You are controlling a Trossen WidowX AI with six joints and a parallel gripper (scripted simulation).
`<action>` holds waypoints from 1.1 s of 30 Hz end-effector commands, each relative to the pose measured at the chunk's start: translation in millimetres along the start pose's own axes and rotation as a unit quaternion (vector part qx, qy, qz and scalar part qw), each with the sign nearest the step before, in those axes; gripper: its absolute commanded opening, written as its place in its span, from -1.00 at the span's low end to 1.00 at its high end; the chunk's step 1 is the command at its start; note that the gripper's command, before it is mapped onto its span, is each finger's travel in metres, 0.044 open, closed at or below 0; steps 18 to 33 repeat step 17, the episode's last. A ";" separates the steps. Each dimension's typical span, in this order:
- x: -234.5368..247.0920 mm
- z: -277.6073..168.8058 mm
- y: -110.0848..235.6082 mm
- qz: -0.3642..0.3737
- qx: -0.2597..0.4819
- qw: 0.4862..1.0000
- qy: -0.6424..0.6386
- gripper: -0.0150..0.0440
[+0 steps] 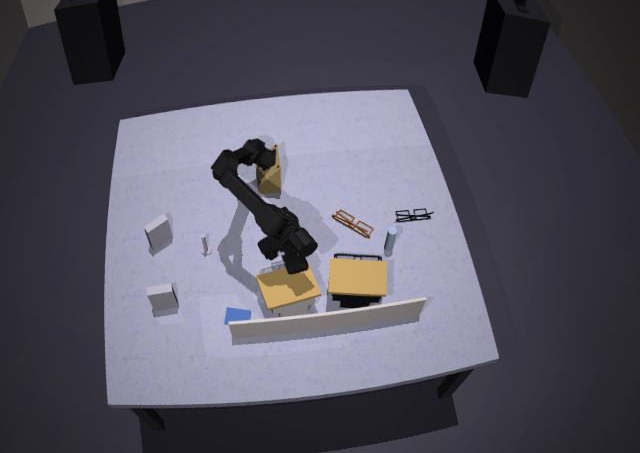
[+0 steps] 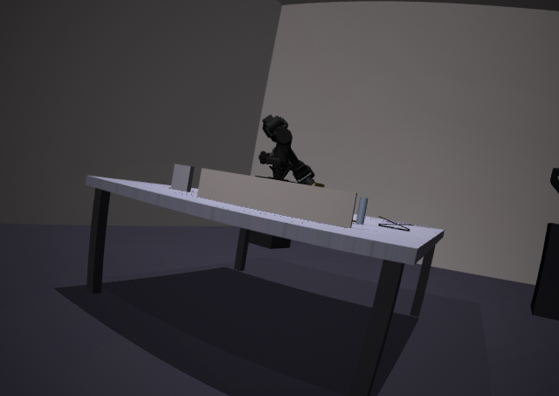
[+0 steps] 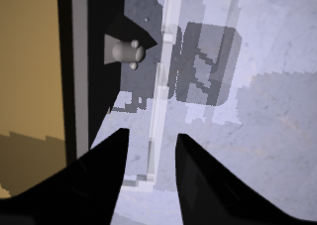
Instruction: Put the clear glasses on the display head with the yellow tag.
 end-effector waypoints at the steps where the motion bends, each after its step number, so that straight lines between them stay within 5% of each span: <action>1: 0.2 -2.0 5.2 -0.005 0.004 1.000 0.001 -0.13; 17: -52.6 -16.8 22.6 -0.006 0.004 1.000 0.002 -0.13; 33: -52.6 -16.8 22.6 -0.006 0.004 1.000 0.002 -0.13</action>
Point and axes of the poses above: the point midway between the two fingers, 35 mm back from their tips, its own y axis back along the fingers, its own x axis across the jaws, z = x × y, the point moved 7 cm from there along y, back along the fingers, and after that the axes turned 15 degrees about y, right-handed, at the moved point
